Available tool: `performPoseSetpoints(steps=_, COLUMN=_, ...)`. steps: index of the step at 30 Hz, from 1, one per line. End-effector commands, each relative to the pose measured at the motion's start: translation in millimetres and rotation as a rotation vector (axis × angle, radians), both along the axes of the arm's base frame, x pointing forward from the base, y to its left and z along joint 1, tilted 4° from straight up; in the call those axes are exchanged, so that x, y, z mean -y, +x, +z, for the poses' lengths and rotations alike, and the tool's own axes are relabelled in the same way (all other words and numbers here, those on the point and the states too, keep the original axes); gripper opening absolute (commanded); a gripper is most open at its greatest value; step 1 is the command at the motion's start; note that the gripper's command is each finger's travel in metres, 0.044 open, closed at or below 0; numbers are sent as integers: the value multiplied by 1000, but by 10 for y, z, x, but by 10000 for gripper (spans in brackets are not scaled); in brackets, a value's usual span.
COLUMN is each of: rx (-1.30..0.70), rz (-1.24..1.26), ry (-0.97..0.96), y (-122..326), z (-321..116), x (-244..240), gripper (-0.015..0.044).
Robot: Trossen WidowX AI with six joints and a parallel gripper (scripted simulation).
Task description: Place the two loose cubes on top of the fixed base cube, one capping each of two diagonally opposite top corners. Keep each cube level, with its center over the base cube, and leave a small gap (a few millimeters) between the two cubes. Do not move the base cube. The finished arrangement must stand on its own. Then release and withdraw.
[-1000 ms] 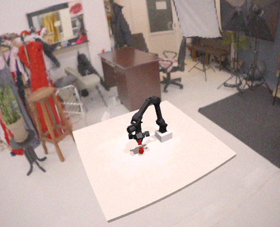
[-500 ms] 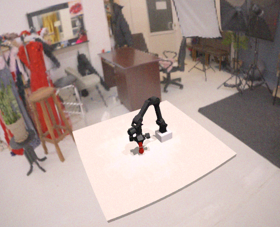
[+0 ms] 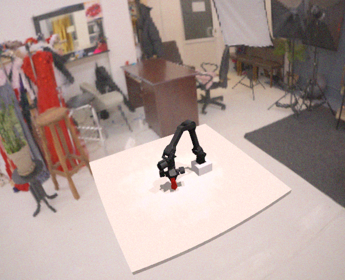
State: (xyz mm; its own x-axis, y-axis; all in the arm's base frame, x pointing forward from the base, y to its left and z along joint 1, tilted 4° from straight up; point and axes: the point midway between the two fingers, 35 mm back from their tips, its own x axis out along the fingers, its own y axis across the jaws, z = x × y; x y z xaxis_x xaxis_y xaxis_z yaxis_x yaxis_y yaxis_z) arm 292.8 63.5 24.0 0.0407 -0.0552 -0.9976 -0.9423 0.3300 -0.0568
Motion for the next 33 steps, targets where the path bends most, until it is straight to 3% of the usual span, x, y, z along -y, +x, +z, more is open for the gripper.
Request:
performPoseSetpoints(steps=1, rx=-7, rz=6, ry=-5, y=-20, z=-80, x=15, gripper=105)
performPoseSetpoints(steps=27, rx=-7, rz=6, ry=-5, y=-20, z=-95, x=16, gripper=105)
performPoseSetpoints(steps=31, rx=-7, rz=6, ry=-5, y=-20, z=-95, x=16, gripper=205)
performPoseSetpoints(steps=33, rx=-7, rz=6, ry=-5, y=-20, z=-95, x=16, gripper=205)
